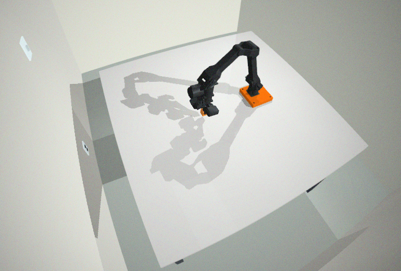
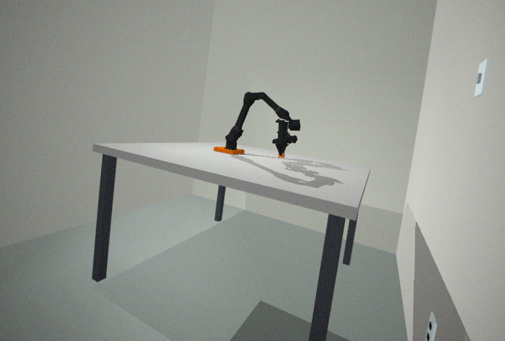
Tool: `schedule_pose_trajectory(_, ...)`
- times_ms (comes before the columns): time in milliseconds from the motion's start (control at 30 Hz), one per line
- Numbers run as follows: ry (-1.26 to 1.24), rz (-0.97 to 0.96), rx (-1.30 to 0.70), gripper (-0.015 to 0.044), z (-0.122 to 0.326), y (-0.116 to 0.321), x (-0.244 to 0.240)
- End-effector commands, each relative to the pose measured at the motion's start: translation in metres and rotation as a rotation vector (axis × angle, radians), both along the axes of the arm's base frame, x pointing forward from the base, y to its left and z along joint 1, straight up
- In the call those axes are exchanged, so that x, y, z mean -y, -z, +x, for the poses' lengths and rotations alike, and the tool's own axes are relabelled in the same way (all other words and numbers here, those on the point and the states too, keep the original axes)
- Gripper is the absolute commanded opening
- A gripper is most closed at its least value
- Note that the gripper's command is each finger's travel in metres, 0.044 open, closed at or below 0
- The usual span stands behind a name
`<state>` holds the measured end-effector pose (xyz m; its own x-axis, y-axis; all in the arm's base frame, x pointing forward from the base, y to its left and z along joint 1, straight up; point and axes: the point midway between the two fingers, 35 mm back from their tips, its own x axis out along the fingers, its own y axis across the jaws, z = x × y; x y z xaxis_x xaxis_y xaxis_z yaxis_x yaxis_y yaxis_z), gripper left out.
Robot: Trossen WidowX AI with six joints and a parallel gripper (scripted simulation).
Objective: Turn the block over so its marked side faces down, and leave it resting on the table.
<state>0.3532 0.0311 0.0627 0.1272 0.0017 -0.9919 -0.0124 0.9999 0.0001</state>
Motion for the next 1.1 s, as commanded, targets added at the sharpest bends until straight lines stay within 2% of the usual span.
schedule_pose_trajectory(0,-0.006,-0.008,0.054,0.0000,-0.002,0.003,0.001)
schedule_pose_trajectory(767,0.003,0.001,0.407,0.0000,-0.006,0.007,0.001)
schedule_pose_trajectory(1067,0.002,0.002,0.482,0.0000,-0.002,0.015,0.000)
